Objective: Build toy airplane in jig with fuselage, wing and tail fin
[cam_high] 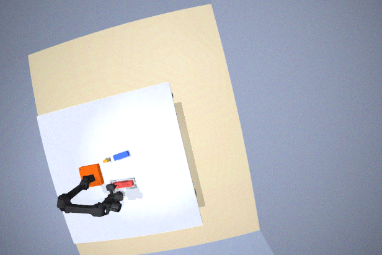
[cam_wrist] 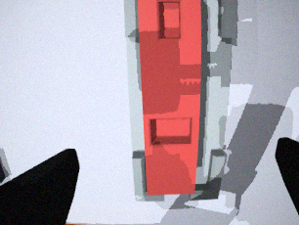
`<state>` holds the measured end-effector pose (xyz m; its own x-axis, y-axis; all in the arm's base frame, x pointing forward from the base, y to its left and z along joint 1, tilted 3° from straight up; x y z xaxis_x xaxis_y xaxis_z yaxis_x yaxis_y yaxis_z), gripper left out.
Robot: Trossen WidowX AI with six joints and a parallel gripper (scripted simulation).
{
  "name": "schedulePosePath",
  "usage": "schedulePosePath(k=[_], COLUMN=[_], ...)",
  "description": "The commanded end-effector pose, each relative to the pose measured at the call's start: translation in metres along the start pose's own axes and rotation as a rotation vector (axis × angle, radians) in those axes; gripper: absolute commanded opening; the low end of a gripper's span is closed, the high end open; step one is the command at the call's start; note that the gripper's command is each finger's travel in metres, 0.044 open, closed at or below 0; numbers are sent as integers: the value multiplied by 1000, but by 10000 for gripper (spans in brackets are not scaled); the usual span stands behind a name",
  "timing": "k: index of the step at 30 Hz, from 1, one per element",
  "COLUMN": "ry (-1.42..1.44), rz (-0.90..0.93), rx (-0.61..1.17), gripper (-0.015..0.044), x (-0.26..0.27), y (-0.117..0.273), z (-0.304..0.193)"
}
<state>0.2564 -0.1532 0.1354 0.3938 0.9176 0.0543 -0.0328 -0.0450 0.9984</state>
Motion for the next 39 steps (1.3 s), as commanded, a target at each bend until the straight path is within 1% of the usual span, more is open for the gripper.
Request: schedulePosePath(k=[1,7,9,13,17,23,25,31,35,39], ry=[128,143,143,143,143,143,143,143,143,143], rz=[-2,-2,-2,0,5,16,20,20,20,20], rx=[5,5,4,3,1,3,5,5,5,5], gripper=[440,440,440,440,440,440,440,440,440,440], x=[0,0,9,68,133,230,252,255,256,256], y=[0,0,-1,-4,-8,-14,-15,-17,-49,-50], z=[3,3,6,19,19,-6,-16,-18,-18,-18])
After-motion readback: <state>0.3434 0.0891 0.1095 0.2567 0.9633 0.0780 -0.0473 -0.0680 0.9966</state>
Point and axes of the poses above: the point midway between the two fingers, 35 mm back from their tips, its own y axis back along the fingers, its own x axis across the jaws, z = x × y, the point moved 1 cm from there along y, back along the fingers, and after that the axes turned 14 degrees about -y, right-handed, at the moved point
